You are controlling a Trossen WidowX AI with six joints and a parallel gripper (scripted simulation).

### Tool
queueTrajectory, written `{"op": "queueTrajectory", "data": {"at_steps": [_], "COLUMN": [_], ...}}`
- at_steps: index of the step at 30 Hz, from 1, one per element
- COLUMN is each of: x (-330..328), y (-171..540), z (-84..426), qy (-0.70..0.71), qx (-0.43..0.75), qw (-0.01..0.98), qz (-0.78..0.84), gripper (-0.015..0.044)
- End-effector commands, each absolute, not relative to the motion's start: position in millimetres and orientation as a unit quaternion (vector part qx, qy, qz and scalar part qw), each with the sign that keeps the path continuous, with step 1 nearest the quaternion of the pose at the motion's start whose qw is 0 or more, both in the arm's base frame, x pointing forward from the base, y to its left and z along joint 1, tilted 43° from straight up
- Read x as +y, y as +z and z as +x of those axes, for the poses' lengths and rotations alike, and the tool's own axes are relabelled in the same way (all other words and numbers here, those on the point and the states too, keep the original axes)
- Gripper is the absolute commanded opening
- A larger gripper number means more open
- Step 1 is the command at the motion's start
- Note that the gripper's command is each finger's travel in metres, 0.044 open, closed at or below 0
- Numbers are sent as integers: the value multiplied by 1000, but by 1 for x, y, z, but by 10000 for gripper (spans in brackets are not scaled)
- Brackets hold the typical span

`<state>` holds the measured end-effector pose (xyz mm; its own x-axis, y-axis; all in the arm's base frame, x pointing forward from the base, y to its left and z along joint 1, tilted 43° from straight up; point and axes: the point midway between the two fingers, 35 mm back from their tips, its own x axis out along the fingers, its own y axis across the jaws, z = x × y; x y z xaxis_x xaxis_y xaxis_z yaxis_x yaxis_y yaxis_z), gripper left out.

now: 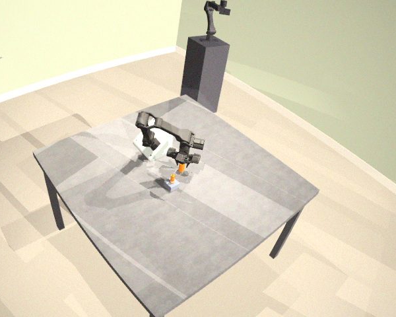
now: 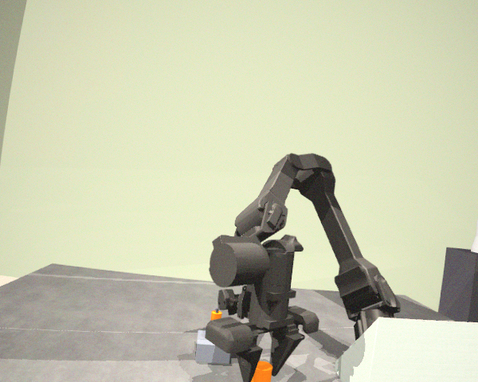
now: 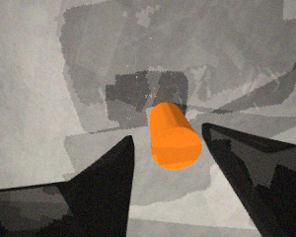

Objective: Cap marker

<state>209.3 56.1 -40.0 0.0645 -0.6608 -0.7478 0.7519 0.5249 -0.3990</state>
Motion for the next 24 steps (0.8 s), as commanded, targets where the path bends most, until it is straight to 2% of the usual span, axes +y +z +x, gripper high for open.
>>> {"op": "queueTrajectory", "data": {"at_steps": [1,8,12,21,24], "x": [50,44,44,44,47], "y": [-44,-50,-50,-50,-48], "z": [209,208,208,208,208], "qy": [-487,-487,-487,-487,-487], "qx": [482,481,481,481,482], "qw": [728,728,728,728,728], "qz": [42,42,42,42,42], "gripper": [254,254,149,89,11]}}
